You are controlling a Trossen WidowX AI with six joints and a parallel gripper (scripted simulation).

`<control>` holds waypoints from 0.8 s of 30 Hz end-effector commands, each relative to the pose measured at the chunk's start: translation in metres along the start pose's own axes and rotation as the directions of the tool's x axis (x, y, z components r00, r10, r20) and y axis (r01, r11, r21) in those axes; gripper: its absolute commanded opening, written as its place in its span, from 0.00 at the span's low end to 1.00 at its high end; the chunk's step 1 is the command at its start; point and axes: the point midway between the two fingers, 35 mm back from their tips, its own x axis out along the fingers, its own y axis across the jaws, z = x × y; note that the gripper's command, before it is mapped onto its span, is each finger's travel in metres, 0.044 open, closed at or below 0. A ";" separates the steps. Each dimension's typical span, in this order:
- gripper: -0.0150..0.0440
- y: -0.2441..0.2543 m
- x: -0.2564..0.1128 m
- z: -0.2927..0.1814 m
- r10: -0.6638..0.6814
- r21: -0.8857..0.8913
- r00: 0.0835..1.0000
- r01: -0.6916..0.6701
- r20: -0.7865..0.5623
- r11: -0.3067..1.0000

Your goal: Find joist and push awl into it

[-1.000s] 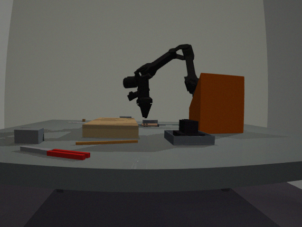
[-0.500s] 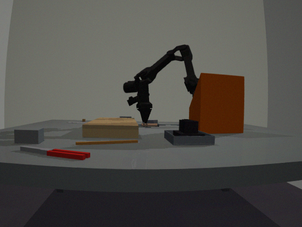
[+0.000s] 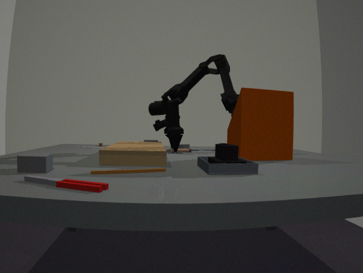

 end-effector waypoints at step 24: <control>0.25 0.002 -0.038 0.005 0.016 -0.004 1.000 -0.016 0.002 1.000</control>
